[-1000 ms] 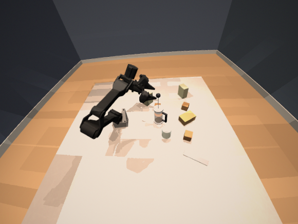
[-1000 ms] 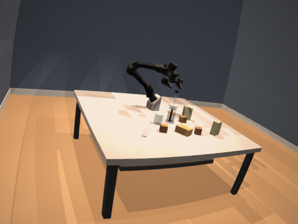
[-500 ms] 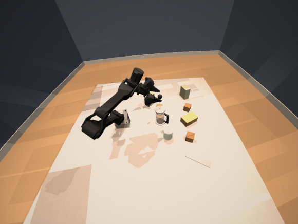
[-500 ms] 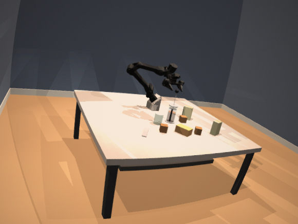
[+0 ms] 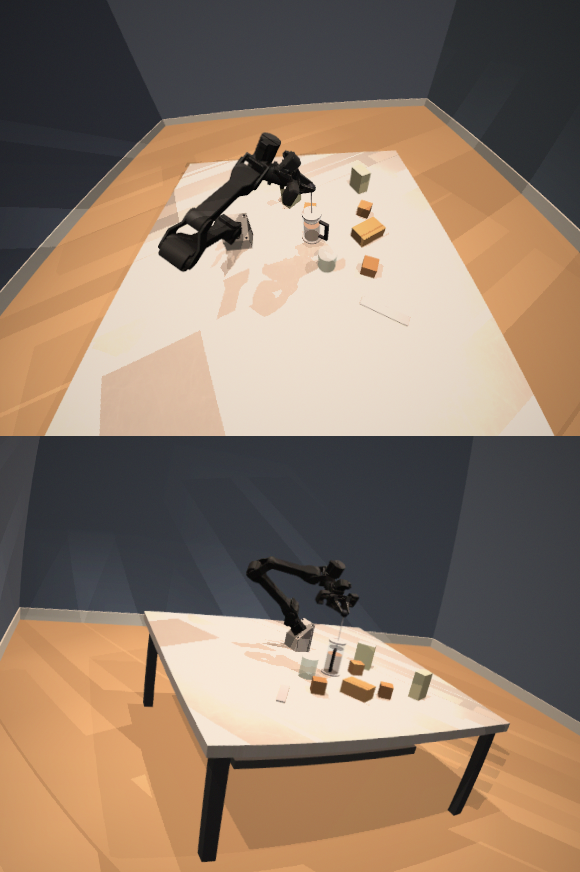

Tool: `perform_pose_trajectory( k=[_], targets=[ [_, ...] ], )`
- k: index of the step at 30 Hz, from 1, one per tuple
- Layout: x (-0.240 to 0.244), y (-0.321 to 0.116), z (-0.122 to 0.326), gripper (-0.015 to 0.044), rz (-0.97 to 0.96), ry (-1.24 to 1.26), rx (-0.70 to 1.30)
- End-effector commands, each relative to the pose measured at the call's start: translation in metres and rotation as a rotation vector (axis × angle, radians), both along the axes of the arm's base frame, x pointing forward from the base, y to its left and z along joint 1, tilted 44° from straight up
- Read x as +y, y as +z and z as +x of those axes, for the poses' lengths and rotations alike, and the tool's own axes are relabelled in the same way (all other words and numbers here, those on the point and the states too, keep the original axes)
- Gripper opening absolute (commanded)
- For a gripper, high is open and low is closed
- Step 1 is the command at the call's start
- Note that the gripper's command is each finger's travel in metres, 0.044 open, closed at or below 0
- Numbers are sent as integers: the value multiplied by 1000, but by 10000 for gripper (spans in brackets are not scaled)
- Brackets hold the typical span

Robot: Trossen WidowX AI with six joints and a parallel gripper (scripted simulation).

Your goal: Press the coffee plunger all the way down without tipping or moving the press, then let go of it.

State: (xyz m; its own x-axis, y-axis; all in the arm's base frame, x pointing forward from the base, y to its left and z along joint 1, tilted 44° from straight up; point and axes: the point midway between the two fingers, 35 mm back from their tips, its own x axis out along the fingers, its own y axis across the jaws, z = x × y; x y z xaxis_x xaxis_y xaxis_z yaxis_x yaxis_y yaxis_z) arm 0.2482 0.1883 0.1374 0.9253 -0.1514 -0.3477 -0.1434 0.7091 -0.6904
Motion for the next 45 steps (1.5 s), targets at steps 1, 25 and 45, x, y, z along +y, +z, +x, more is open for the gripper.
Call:
perform_pose_trajectory(
  k=[1, 25, 45],
  targets=[
    [0, 0, 0, 119, -2, 2, 1],
    [-14, -22, 8, 119, 0, -1, 8],
    [-34, -47, 17, 119, 1, 0, 10]
  ],
)
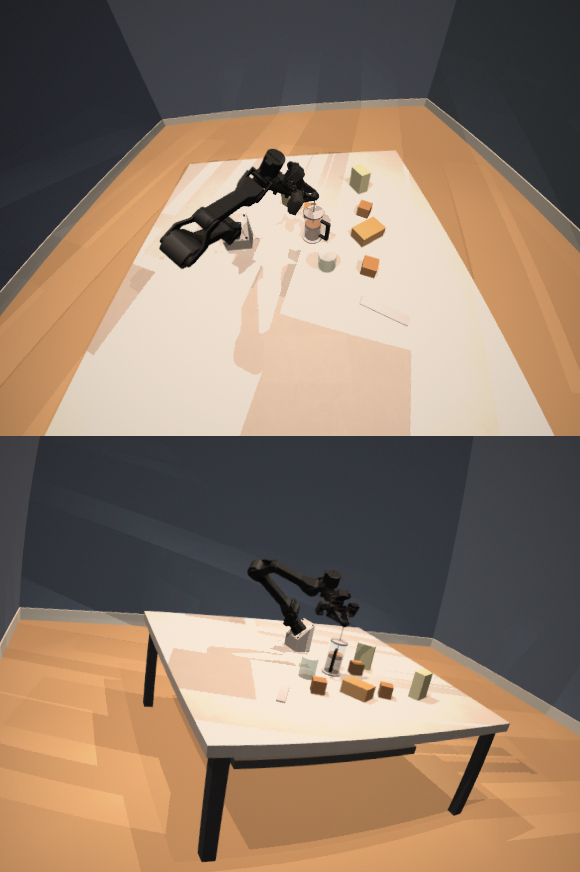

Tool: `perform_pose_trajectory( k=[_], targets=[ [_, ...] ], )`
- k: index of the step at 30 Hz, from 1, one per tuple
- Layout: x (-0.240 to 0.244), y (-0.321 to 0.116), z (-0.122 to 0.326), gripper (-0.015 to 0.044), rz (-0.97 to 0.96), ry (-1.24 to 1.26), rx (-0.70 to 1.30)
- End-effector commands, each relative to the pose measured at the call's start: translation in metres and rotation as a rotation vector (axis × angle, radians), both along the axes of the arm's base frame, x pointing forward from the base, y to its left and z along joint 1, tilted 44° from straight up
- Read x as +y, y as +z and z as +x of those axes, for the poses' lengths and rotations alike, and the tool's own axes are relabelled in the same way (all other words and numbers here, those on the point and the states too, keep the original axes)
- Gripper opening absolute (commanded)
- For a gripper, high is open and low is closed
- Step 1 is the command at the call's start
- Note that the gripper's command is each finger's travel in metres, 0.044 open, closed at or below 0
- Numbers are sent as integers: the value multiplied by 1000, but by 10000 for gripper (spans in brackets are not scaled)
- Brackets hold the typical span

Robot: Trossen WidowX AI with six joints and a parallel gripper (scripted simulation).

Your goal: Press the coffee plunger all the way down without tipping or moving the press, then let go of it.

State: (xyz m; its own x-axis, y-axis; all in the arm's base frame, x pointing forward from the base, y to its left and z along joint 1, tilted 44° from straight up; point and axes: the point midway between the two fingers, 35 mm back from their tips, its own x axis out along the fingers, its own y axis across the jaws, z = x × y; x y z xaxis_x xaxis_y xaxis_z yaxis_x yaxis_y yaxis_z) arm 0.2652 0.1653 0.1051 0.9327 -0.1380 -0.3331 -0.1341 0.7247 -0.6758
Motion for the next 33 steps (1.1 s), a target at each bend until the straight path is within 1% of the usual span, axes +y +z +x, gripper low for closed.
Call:
perform_pose_trajectory(
  k=[1, 19, 33],
  targets=[
    [-12, -16, 0, 119, -24, -6, 29],
    [-31, -34, 11, 119, -28, -2, 19],
    [-28, -34, 17, 119, -28, -3, 17]
  ],
)
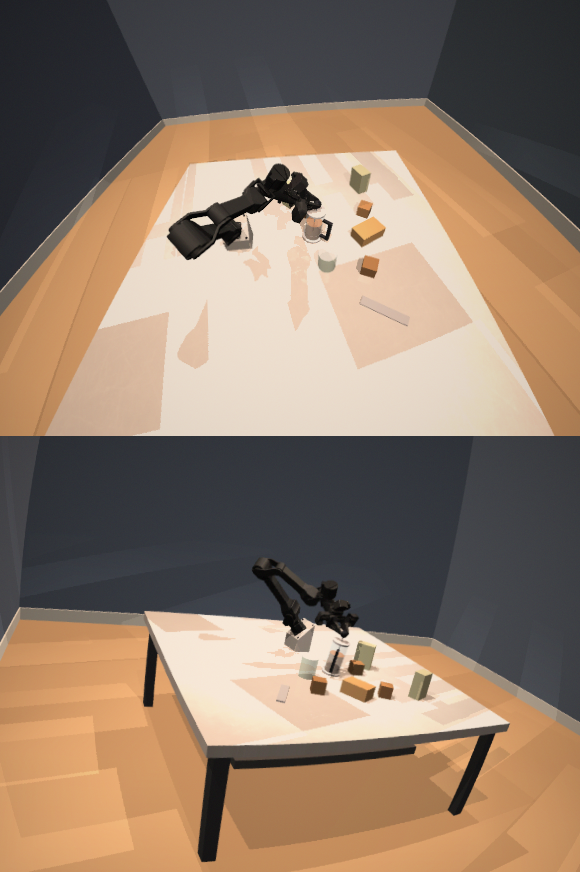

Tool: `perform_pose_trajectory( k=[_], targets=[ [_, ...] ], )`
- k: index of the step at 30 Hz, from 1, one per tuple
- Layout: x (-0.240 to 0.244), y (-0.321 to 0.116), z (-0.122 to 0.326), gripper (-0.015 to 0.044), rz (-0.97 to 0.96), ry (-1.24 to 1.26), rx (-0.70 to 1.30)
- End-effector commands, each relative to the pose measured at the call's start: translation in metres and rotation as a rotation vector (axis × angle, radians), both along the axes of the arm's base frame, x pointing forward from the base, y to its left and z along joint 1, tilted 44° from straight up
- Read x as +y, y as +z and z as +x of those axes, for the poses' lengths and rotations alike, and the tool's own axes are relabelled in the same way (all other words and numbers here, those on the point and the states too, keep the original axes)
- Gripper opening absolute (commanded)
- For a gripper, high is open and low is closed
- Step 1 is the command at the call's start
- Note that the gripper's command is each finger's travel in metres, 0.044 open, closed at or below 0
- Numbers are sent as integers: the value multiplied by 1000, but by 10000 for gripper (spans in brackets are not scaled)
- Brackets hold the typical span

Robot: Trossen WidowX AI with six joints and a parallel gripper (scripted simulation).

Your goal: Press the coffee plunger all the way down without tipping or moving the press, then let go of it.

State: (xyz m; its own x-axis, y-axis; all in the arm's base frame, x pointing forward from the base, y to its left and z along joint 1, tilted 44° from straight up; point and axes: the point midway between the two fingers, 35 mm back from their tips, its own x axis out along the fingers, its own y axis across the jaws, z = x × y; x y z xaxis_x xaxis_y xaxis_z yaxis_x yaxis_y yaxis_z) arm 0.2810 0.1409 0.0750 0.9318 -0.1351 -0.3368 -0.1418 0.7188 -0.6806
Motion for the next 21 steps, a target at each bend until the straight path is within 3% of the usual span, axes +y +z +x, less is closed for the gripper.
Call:
perform_pose_trajectory(
  k=[1, 21],
  targets=[
    [-4, -4, 1, 119, -20, -9, 12],
    [0, -2, 1, 119, -8, 0, 3]
  ],
)
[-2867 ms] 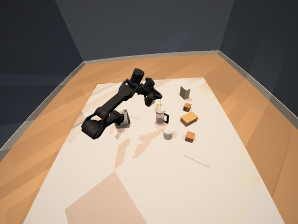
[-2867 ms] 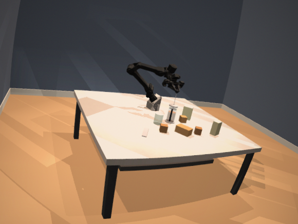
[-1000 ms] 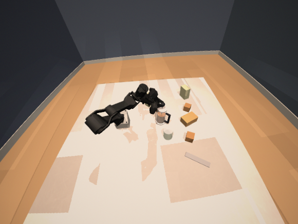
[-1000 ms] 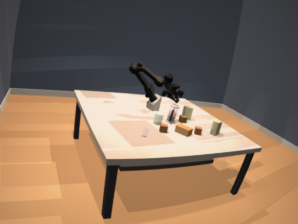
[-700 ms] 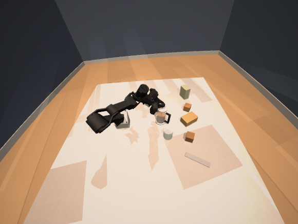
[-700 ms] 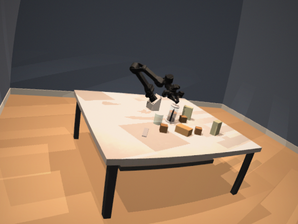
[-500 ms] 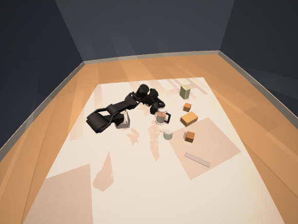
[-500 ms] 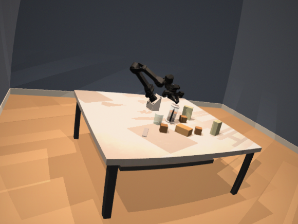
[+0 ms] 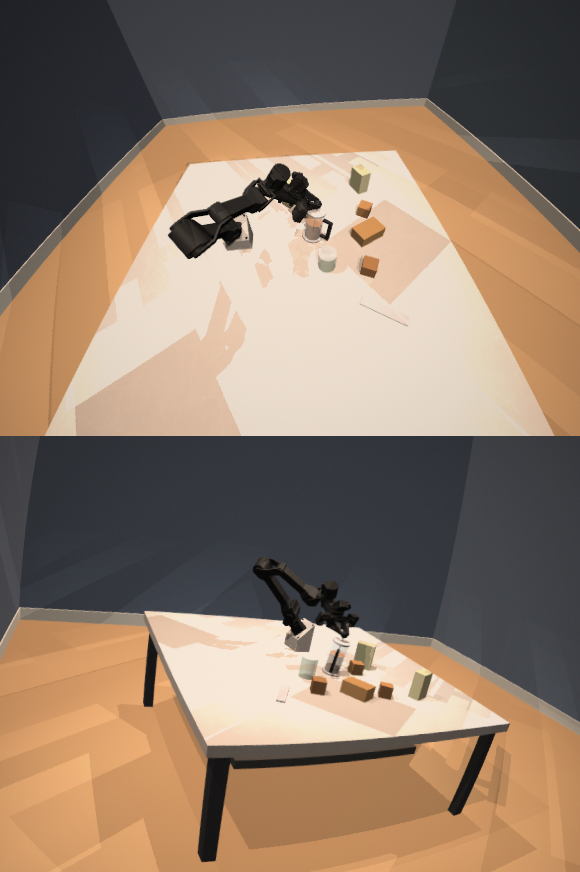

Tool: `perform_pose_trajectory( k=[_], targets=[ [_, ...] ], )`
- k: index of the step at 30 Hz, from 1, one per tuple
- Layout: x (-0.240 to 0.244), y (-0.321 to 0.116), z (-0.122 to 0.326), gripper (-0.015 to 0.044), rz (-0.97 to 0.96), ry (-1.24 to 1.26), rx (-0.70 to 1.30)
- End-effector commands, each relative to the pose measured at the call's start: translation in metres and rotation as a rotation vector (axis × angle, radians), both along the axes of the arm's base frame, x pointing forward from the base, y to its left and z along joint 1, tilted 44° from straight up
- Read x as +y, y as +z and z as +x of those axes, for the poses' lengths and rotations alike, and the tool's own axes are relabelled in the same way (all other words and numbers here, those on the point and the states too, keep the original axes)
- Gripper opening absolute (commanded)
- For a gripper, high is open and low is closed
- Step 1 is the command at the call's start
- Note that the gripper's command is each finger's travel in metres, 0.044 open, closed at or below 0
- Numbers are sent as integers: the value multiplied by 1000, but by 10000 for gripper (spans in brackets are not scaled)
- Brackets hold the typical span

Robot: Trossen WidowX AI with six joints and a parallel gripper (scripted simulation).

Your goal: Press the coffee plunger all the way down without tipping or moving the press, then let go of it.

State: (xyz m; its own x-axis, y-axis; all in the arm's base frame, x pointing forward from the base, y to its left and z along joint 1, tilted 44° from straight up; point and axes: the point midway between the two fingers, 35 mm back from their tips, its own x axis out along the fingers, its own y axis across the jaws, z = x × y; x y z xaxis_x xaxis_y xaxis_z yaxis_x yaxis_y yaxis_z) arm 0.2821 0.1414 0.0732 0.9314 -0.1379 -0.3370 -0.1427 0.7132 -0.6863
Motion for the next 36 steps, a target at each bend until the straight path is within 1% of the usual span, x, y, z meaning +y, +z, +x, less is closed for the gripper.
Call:
perform_pose_trajectory(
  k=[1, 4, 16, 20, 23, 30, 36],
  targets=[
    [0, 0, 0, 119, 0, 0, 2],
    [0, 0, 0, 119, 0, 0, 2],
    [0, 0, 0, 434, 0, 0, 2],
    [1, 1, 0, 440, 0, -1, 3],
    [12, 9, -4, 440, 3, 0, 13],
    [43, 59, -32, 440, -10, -9, 16],
    [44, 60, -33, 440, -11, -9, 15]
  ],
)
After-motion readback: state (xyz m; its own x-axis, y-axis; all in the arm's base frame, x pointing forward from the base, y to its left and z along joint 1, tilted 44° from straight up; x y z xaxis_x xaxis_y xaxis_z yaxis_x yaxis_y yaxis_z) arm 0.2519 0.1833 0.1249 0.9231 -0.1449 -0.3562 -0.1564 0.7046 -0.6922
